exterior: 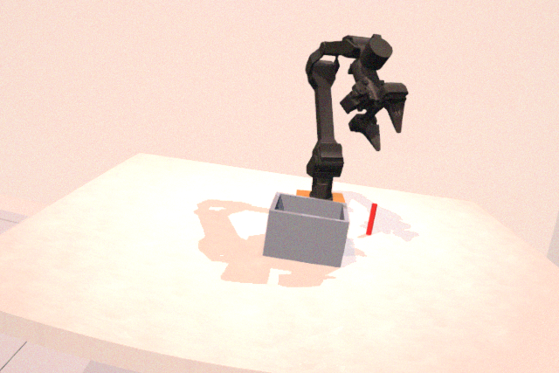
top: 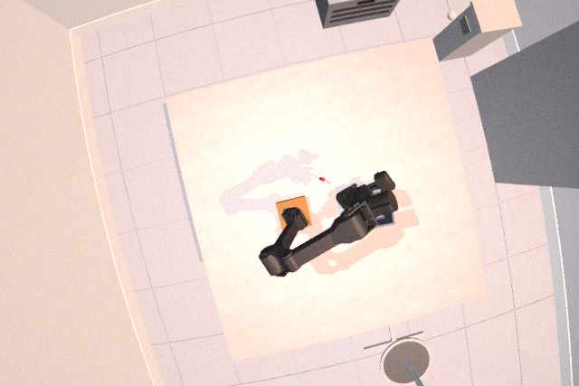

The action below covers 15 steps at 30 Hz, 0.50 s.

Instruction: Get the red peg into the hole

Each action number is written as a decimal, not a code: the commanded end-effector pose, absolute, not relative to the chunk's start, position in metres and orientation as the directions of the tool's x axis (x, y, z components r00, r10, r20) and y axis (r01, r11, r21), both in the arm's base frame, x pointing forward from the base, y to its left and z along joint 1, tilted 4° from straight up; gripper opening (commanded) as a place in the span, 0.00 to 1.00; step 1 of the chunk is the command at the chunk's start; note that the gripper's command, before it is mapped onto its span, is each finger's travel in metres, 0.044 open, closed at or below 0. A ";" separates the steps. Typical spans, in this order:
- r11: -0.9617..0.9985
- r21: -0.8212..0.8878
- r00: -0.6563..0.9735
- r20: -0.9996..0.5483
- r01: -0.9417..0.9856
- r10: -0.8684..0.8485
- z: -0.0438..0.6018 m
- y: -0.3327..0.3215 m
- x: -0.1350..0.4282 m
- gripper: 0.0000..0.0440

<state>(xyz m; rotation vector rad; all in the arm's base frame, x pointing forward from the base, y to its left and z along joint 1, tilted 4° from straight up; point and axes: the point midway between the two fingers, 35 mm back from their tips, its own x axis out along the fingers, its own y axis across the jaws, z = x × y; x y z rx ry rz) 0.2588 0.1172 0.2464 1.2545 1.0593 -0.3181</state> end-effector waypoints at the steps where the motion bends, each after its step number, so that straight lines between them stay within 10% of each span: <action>1: 0.363 0.501 0.417 -0.862 0.785 0.288 0.216 0.119 0.245 1.00; 15: 0.380 0.125 0.095 -0.991 0.916 0.098 0.130 0.120 0.190 1.00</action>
